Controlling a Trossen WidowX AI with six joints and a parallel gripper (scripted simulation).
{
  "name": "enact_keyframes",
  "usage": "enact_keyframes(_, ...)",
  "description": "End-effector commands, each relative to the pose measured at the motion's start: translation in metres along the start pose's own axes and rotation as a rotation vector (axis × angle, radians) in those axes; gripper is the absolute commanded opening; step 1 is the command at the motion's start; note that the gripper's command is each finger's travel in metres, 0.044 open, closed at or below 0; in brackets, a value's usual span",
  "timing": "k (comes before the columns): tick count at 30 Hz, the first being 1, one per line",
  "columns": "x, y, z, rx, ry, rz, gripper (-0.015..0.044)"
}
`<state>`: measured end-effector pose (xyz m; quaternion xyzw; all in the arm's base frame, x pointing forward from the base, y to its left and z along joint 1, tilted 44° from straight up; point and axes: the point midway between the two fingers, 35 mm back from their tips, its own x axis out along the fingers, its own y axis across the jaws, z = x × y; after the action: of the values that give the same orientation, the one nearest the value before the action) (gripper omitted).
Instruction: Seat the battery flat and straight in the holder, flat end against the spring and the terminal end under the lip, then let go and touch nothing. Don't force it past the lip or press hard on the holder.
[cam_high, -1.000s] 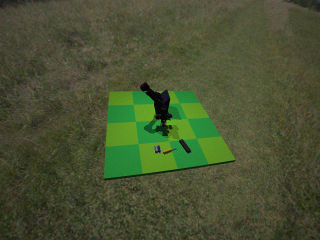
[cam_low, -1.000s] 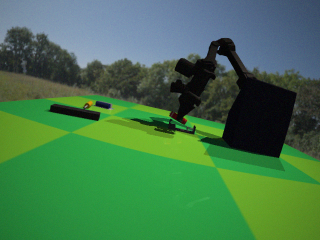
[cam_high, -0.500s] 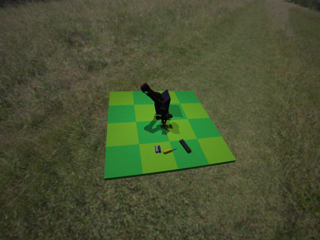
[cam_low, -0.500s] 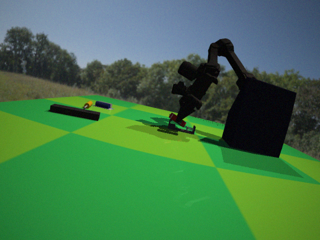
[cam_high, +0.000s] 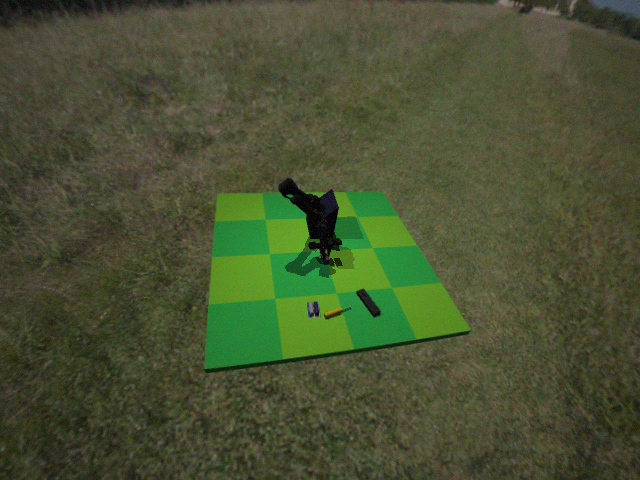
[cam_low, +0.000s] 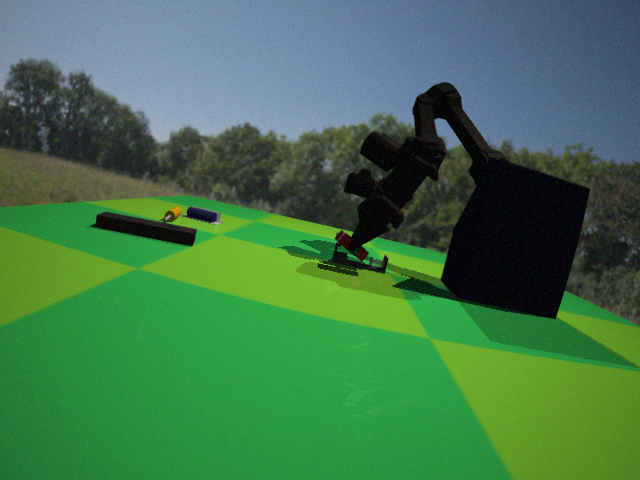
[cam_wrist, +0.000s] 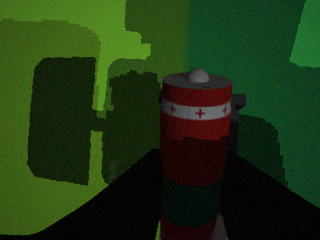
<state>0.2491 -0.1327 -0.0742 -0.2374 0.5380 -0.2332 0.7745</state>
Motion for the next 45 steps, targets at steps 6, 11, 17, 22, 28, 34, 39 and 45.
enact_keyframes(6,-0.001,-0.001,-0.009,-0.020,-0.037,0.008,0.0069)
enact_keyframes(11,-0.002,-0.003,-0.010,-0.023,-0.052,0.008,0.0069)
enact_keyframes(17,-0.002,-0.003,-0.015,-0.024,-0.051,0.007,0.0069)
enact_keyframes(22,-0.003,-0.002,-0.018,-0.024,-0.051,0.005,0.0069)
enact_keyframes(28,-0.005,-0.002,-0.022,-0.025,-0.051,0.004,0.0069)
enact_keyframes(34,-0.006,-0.002,-0.025,-0.025,-0.051,0.003,0.0069)
enact_keyframes(39,-0.007,-0.002,-0.027,-0.025,-0.051,0.003,0.0069)
enact_keyframes(45,-0.008,-0.002,-0.029,-0.025,-0.051,0.003,0.0069)
